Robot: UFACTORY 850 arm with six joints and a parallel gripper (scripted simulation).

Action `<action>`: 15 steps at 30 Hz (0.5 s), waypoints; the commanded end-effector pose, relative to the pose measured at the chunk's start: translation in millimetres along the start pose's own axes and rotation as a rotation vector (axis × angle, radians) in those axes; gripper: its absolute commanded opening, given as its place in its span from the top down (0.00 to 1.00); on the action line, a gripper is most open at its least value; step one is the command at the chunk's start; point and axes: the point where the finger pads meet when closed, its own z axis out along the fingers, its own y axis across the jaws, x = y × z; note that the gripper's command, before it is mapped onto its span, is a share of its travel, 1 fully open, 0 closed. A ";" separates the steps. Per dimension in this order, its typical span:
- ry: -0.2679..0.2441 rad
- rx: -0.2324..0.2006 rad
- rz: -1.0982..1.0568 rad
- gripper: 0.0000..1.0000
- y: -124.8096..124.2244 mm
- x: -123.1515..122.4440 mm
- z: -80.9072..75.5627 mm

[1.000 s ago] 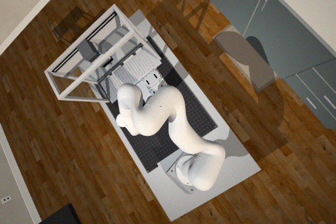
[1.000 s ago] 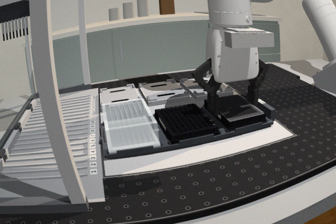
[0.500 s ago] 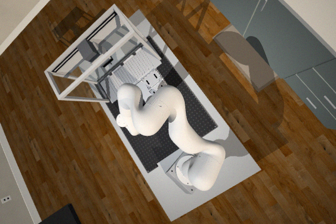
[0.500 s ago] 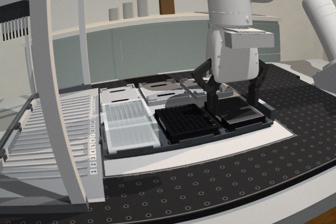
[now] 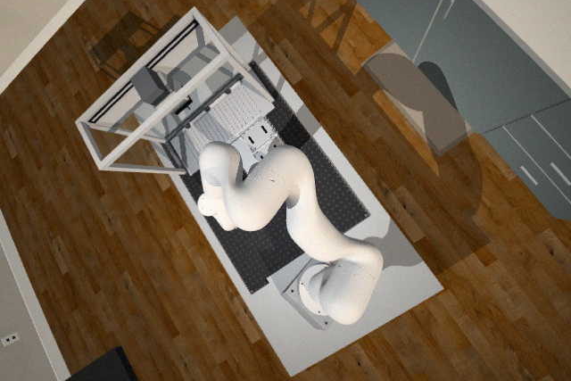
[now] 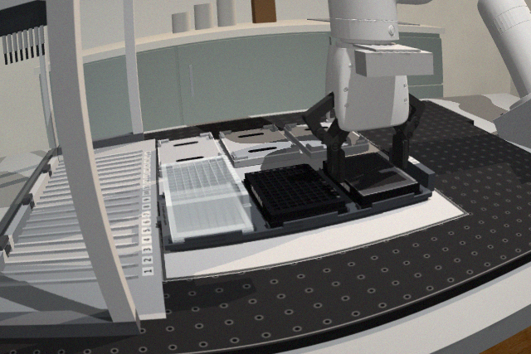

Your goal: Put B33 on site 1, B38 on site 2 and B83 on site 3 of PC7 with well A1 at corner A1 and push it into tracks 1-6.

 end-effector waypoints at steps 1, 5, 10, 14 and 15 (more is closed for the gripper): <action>0.001 -0.001 0.000 0.00 0.7 0.2 -0.6; 0.001 -0.001 0.000 0.00 0.7 0.2 -2.2; 0.001 -0.001 0.000 0.00 0.7 0.2 -7.2; 0.001 -0.001 0.000 0.00 0.7 0.2 -13.9; 0.001 -0.001 0.000 0.00 0.7 0.2 -15.6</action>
